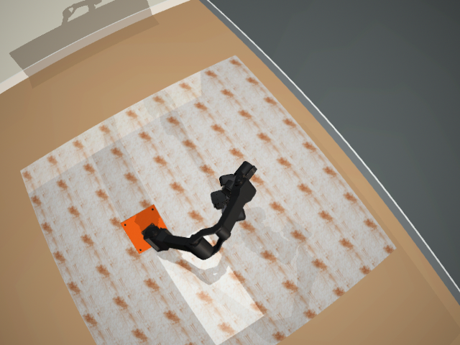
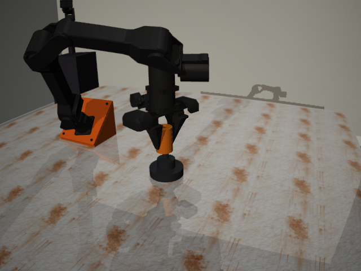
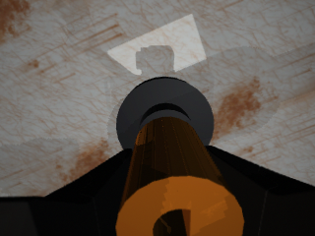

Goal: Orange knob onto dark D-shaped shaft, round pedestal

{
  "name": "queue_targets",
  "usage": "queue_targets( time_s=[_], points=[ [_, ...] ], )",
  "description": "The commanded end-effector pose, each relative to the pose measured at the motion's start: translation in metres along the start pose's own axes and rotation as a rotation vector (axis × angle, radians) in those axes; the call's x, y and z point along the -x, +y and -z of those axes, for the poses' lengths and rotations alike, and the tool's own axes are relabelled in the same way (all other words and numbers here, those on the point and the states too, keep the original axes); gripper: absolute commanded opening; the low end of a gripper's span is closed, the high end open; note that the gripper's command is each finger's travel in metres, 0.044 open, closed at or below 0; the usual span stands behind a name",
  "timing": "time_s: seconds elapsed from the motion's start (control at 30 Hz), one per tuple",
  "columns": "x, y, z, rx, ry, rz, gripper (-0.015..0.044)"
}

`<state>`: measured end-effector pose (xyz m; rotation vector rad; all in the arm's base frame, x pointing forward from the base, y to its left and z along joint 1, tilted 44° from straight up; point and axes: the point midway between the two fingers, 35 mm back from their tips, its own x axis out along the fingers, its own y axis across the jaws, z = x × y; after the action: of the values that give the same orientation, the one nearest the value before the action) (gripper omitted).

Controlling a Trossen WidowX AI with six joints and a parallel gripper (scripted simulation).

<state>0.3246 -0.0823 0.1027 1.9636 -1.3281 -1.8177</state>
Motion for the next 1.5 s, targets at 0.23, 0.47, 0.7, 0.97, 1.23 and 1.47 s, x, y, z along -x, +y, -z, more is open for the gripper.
queue_targets(
  time_s=[0.23, 0.47, 0.7, 0.97, 1.23, 1.47],
  points=[
    [-0.0008, -0.0022, 0.0059, 0.006, 0.001, 0.004, 0.0000],
    [0.0006, -0.0024, 0.0092, 0.006, 0.002, 0.004, 0.0000],
    [0.0006, -0.0020, 0.0089, 0.006, 0.002, 0.004, 0.0000],
    [-0.0004, -0.0010, 0.0072, 0.006, 0.001, 0.004, 0.0000],
    [-0.0020, -0.0002, 0.0041, 0.006, 0.001, 0.004, 0.0000],
    [-0.0024, -0.0008, 0.0012, 0.006, 0.001, 0.004, 0.0000]
  ],
)
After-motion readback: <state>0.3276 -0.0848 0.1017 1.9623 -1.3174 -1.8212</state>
